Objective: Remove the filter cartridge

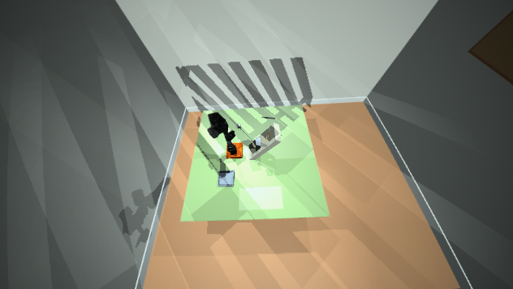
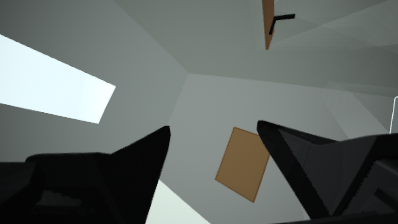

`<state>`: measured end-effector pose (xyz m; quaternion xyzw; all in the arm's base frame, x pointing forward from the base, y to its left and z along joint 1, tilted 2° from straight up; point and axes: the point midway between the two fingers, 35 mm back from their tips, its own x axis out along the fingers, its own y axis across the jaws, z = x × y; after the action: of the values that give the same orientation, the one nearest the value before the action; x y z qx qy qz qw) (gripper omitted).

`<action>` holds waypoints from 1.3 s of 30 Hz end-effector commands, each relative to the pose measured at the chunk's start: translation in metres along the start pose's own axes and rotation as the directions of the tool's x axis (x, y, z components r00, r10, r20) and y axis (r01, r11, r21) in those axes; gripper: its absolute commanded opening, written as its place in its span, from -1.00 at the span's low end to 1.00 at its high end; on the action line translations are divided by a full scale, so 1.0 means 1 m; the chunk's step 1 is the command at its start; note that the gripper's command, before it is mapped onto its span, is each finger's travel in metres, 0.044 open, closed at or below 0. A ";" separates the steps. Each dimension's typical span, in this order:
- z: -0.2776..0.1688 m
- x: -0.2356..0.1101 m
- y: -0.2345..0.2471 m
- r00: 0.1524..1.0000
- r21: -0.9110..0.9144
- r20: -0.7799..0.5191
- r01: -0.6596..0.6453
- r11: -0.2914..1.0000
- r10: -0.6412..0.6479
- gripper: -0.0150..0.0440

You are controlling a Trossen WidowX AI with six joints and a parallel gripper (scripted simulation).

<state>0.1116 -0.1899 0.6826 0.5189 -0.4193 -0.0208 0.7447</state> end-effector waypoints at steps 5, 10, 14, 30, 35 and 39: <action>-0.007 0.006 -0.019 0.999 0.064 -0.017 0.034 0.997 -0.033 0.42; -0.030 0.014 -0.063 0.990 0.192 -0.064 0.135 0.972 -0.125 -0.03; -0.060 0.013 -0.112 0.959 0.318 -0.121 0.282 0.905 -0.256 -0.15; -0.242 -0.107 -0.265 0.468 0.198 -0.495 0.881 0.429 -0.732 -0.15; -0.282 -0.176 -0.287 0.233 -0.024 -0.537 0.957 0.290 -0.811 -0.15; -0.286 -0.186 -0.289 0.201 -0.058 -0.537 0.960 0.273 -0.819 -0.15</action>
<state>0.2974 -0.0244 0.3144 0.7629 0.1523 -0.2594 0.5723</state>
